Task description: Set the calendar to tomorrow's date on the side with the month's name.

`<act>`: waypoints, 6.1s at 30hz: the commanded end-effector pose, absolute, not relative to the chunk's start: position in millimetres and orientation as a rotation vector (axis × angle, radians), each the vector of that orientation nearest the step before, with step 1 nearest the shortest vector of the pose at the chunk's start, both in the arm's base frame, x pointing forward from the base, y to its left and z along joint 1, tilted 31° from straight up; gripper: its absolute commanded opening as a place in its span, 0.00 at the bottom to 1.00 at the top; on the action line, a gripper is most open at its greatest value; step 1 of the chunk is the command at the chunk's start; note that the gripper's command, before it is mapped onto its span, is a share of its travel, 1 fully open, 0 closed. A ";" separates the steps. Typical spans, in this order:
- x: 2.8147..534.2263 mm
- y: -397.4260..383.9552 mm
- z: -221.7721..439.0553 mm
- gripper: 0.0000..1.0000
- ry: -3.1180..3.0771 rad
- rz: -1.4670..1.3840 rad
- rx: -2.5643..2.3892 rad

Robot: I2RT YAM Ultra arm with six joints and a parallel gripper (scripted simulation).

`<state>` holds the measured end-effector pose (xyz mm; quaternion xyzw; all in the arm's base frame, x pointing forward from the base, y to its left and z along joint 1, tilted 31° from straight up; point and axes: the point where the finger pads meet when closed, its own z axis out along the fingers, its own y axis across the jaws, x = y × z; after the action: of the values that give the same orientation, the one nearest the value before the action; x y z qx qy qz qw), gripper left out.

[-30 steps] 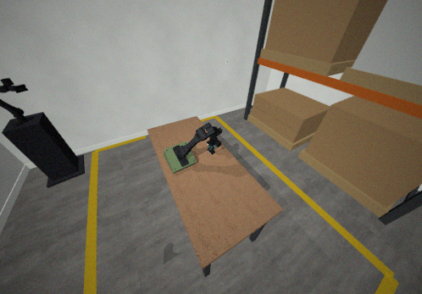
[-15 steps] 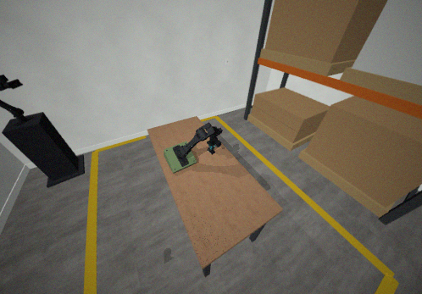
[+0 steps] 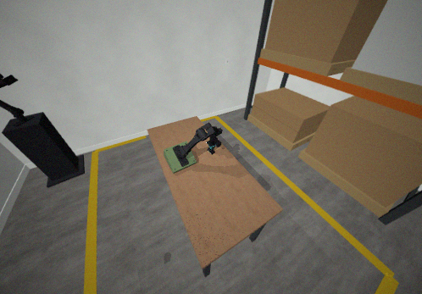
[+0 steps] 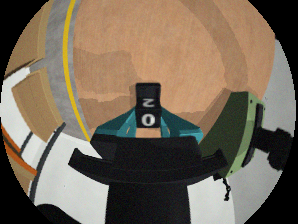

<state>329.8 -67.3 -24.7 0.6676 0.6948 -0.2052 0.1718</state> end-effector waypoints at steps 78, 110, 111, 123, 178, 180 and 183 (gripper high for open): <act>332.1 -73.0 -31.5 0.27 1.966 -0.572 1.887; 331.8 -79.7 -42.6 0.27 1.966 -0.573 1.887; 331.8 -79.7 -42.6 0.27 1.966 -0.573 1.887; 331.8 -79.7 -42.6 0.27 1.966 -0.573 1.887; 331.7 -79.1 -43.0 0.27 1.967 -0.573 1.886; 331.7 -79.1 -43.0 0.27 1.967 -0.573 1.886; 331.7 -79.1 -43.0 0.27 1.967 -0.573 1.886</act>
<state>328.7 -80.6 -45.8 0.6680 0.6943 -0.2051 0.1723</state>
